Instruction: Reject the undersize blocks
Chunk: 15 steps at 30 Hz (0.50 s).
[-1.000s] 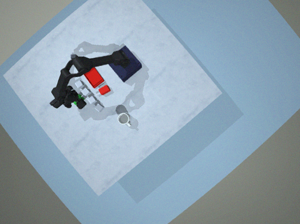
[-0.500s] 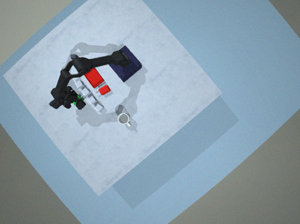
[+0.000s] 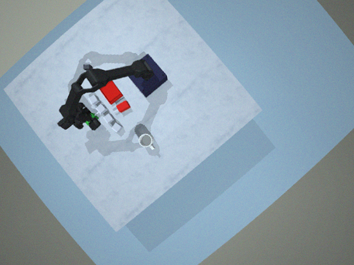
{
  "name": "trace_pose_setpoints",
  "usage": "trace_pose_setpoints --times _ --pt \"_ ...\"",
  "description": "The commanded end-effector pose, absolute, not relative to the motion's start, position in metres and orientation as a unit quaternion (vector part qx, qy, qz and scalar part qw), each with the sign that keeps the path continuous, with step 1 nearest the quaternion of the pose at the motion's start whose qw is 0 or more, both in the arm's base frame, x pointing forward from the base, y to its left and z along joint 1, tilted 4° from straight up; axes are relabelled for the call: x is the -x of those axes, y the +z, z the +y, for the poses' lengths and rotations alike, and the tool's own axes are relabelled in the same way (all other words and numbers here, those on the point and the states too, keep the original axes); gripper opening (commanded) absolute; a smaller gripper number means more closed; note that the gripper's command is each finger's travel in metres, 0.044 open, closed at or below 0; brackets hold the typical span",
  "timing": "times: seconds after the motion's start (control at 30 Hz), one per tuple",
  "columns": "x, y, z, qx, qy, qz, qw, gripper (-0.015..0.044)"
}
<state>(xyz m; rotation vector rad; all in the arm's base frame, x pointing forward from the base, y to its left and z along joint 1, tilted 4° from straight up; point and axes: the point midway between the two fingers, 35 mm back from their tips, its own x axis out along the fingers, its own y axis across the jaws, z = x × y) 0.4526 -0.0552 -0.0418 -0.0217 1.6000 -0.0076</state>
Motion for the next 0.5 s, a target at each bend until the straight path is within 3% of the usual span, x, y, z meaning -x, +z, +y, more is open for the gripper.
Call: trace_pose_setpoints --times 0.0,0.47 --pt "-0.458 -0.0384 -0.0557 0.009 -0.006 0.713 0.701 0.0" --pt "-0.4628 -0.0383 -0.0558 0.009 -0.006 0.713 0.701 0.0"
